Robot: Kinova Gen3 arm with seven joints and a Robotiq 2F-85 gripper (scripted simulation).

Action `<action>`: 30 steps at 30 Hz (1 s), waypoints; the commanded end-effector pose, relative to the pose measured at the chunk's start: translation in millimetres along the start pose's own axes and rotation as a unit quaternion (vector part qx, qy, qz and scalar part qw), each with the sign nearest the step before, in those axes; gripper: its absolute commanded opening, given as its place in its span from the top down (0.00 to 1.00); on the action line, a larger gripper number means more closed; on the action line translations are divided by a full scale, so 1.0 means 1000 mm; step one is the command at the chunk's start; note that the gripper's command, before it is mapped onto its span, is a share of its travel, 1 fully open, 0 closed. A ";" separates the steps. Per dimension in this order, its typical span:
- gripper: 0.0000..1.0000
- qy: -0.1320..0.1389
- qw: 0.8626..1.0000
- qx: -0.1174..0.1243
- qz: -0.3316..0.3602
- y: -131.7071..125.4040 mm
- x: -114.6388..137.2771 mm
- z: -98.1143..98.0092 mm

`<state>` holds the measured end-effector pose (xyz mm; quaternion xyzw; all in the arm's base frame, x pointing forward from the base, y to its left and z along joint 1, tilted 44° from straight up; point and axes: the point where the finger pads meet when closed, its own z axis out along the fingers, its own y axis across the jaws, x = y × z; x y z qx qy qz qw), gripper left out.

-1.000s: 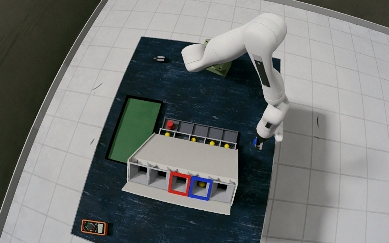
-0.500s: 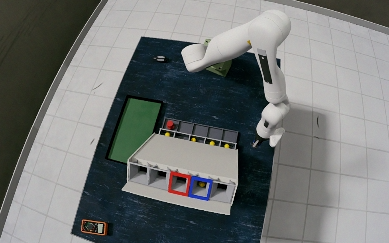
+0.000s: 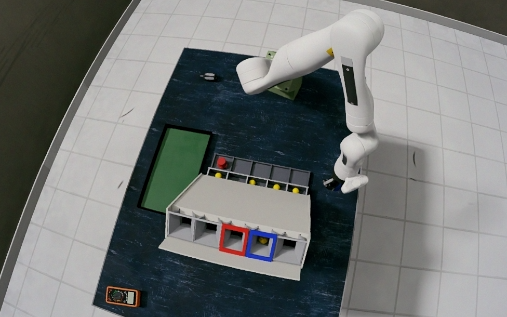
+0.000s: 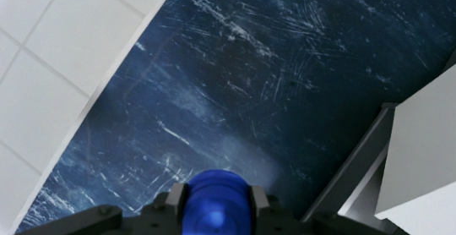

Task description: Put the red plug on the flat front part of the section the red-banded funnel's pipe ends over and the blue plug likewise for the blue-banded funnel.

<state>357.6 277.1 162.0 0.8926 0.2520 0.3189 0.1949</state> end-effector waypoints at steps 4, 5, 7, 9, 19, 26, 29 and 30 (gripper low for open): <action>1.00 0.000 1.000 -0.002 0.007 0.000 0.000 0.000; 1.00 0.000 1.000 -0.002 0.007 0.000 0.000 0.000; 1.00 0.000 0.989 -0.002 0.146 0.000 0.000 0.000; 1.00 0.000 0.988 -0.002 0.156 0.000 0.000 0.000; 1.00 0.001 0.967 -0.002 0.255 0.000 0.000 0.000; 1.00 0.000 0.963 -0.002 0.269 0.054 -0.046 -0.003; 1.00 0.000 0.963 -0.002 0.269 0.067 -0.058 -0.003; 1.00 0.000 0.963 -0.002 0.269 0.074 -0.065 -0.003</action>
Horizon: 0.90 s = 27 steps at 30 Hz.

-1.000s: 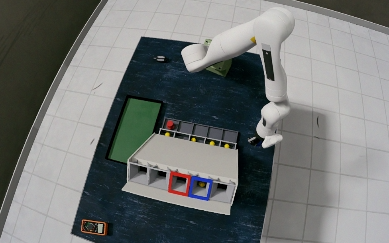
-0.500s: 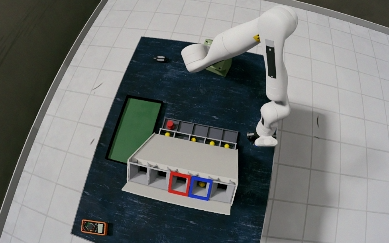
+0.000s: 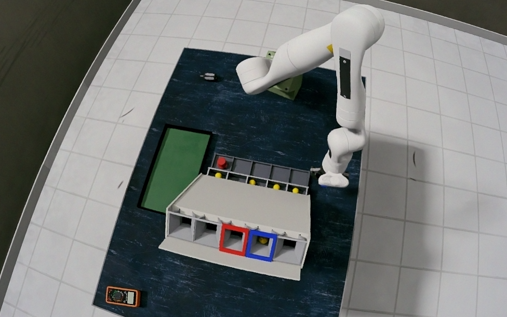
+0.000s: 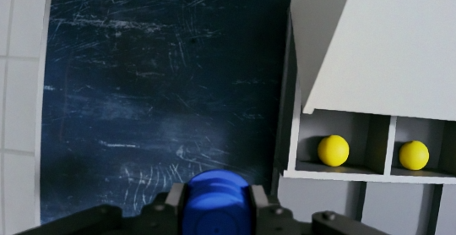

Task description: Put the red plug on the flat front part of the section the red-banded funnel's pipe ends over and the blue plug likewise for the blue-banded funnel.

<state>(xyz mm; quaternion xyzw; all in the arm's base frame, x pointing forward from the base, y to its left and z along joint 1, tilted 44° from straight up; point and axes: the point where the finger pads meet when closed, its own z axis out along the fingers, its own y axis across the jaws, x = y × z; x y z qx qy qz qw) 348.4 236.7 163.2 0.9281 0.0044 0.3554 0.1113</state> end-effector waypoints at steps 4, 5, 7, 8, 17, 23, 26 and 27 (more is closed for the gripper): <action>1.00 0.005 1.000 0.006 0.005 0.105 -0.016 -0.004; 1.00 0.005 1.000 0.006 0.005 0.107 -0.016 -0.004; 1.00 0.005 1.000 0.006 0.005 0.107 -0.016 -0.004; 1.00 0.005 1.000 0.006 0.005 0.107 -0.016 -0.004; 1.00 -0.003 1.000 -0.007 0.008 0.231 -0.040 -0.004; 1.00 -0.003 1.000 -0.007 0.008 0.238 -0.041 -0.004; 1.00 -0.003 1.000 -0.007 0.008 0.238 -0.041 -0.004; 1.00 -0.003 1.000 -0.007 0.008 0.238 -0.041 -0.004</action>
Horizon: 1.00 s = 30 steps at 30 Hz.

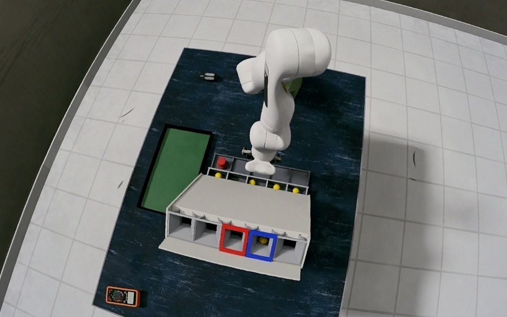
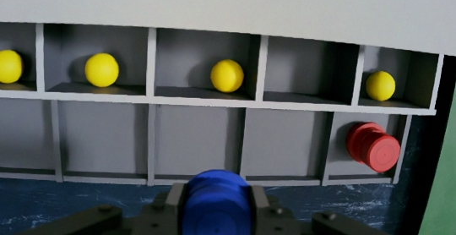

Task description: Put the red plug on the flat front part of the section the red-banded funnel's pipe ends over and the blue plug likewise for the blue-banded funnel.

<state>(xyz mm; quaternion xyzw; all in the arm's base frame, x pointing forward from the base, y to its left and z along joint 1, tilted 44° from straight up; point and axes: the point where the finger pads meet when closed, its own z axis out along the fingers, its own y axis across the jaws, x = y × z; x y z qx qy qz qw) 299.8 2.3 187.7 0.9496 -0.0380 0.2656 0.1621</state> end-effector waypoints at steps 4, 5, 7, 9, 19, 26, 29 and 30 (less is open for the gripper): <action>1.00 0.099 0.993 0.068 0.013 0.075 -0.011 0.006; 1.00 0.099 0.993 0.068 0.013 0.075 -0.011 0.006; 1.00 0.095 0.993 0.066 0.013 0.075 -0.011 0.006; 1.00 0.086 0.994 0.061 0.013 0.075 -0.011 0.006; 1.00 0.093 0.993 0.066 0.013 0.076 -0.011 0.006; 1.00 0.099 0.993 0.068 0.012 0.076 -0.011 0.006; 1.00 0.099 0.993 0.068 0.012 0.076 -0.011 0.006; 1.00 0.099 0.993 0.068 0.012 0.076 -0.011 0.006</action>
